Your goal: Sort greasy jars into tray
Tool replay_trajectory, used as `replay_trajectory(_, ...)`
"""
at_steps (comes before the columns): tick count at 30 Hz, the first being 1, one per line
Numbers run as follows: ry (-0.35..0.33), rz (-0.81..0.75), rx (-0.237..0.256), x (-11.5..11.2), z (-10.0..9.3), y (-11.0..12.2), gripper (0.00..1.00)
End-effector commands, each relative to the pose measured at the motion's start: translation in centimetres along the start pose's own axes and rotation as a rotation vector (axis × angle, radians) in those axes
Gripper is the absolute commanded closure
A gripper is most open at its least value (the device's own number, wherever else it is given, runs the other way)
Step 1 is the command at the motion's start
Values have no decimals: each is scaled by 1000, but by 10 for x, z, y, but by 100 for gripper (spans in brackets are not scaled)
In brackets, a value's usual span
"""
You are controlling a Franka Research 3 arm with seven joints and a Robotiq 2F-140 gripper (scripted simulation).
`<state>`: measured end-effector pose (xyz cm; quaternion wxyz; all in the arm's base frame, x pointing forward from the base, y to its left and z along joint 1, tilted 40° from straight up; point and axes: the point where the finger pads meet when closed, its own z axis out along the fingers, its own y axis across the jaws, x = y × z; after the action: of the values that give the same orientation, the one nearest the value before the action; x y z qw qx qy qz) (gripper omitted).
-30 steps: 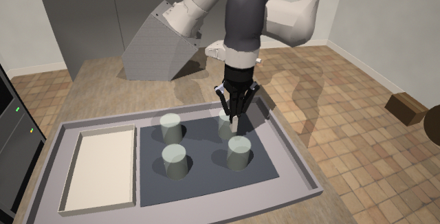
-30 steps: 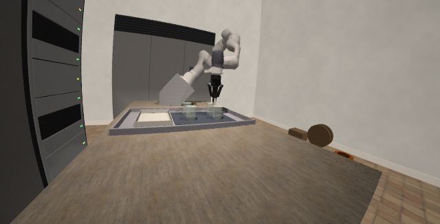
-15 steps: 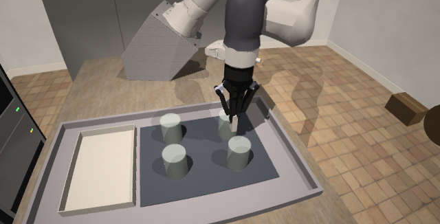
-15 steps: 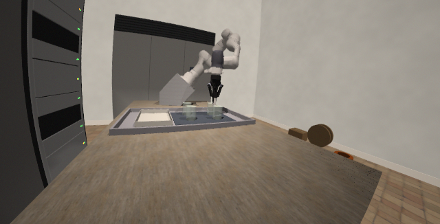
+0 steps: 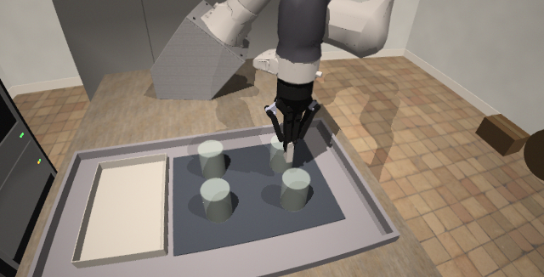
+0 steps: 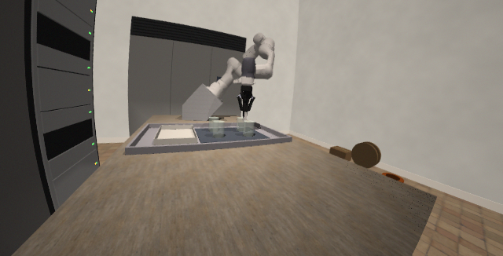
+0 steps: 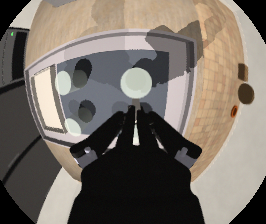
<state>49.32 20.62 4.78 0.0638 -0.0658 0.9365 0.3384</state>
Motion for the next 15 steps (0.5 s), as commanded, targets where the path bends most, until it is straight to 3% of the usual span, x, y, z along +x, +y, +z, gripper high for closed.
replay_trajectory(1,-1,-9,1,0,1,1,100)
replay_trajectory(15,-1,-9,1,2,1,1,100)
